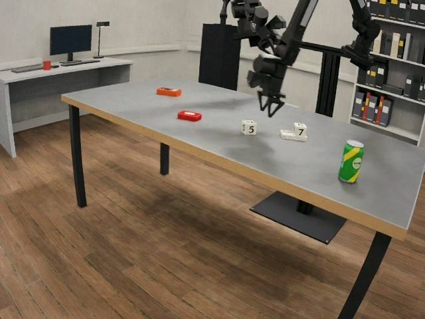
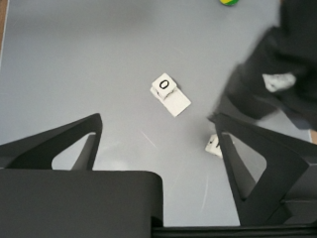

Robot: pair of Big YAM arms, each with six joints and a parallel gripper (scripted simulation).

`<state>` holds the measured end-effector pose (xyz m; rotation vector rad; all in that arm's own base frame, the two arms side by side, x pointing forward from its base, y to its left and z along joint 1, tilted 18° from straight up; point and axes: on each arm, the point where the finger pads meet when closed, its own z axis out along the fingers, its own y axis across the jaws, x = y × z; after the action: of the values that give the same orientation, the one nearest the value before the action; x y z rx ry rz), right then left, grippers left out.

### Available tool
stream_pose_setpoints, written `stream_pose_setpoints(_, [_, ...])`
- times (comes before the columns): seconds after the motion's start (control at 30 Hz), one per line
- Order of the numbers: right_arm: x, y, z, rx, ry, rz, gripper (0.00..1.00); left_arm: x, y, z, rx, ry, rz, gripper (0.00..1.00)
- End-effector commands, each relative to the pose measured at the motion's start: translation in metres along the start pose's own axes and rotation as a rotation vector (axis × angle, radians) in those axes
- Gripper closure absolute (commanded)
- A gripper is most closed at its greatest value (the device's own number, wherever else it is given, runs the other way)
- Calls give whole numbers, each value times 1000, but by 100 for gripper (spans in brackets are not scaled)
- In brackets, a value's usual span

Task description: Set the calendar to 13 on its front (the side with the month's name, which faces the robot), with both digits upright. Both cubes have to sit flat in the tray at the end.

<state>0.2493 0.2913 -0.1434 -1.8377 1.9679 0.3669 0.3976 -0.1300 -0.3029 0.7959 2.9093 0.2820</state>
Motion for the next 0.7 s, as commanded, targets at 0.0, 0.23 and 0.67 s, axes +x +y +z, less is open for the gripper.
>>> stream_pose_setpoints(0.0, [-8,-10,1,15,-17,-8,0,-9,-35,28,-7,70,-39,31])
stream_pose_setpoints(0.23, [-8,-10,1,15,-17,-8,0,-21,-57,42,-72,139,-11,31])
stream_pose_setpoints(0.67, [-8,-10,1,15,-17,-8,0,-24,-56,46,-88,153,5,31])
